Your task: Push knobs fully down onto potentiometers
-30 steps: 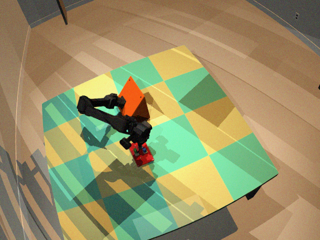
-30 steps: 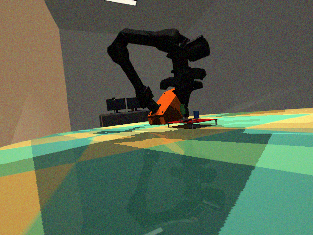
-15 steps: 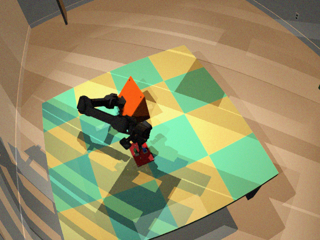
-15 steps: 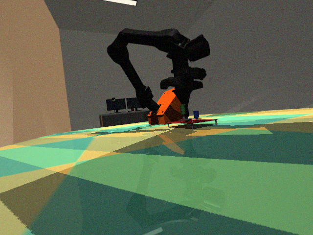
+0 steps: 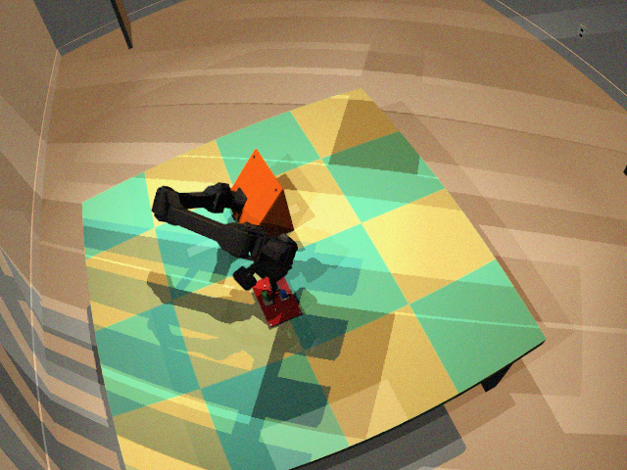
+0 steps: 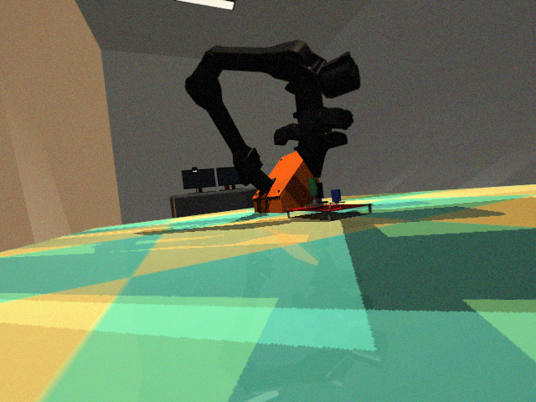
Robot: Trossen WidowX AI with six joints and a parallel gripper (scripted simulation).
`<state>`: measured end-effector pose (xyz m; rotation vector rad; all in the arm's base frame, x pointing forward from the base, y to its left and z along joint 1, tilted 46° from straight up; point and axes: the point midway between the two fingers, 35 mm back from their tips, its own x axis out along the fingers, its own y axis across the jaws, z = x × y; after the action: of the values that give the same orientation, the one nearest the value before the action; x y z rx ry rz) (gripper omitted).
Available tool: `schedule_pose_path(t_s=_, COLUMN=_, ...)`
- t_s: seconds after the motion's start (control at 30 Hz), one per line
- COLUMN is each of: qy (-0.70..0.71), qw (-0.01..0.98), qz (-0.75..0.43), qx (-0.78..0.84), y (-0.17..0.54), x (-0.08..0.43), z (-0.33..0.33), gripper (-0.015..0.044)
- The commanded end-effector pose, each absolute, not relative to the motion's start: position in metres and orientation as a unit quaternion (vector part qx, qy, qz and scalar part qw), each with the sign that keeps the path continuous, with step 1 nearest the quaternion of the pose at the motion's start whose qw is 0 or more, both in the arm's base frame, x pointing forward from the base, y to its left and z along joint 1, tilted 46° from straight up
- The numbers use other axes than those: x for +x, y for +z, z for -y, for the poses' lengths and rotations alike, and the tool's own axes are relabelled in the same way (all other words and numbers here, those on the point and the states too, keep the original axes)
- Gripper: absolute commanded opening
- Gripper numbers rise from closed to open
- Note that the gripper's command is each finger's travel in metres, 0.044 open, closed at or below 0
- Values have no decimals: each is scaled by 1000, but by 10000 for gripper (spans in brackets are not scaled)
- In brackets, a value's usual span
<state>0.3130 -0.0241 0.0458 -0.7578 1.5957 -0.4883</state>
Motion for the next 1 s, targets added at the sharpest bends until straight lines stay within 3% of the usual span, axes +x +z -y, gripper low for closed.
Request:
schedule_pose_path(t_s=0.0, qy=-212, qw=608, qz=-691, qx=-328, y=45, x=313, z=25, gripper=52)
schedule_pose_path(t_s=0.2, qy=-212, qw=608, qz=-691, qx=-328, y=45, x=313, z=25, gripper=210)
schedule_pose_path(t_s=0.47, qy=-173, qw=632, qz=-672, qx=-344, y=60, x=325, z=12, gripper=0)
schedule_pose_path(t_s=0.97, qy=-2, qw=509, qz=-708, qx=-489, y=80, x=335, z=17, gripper=0)
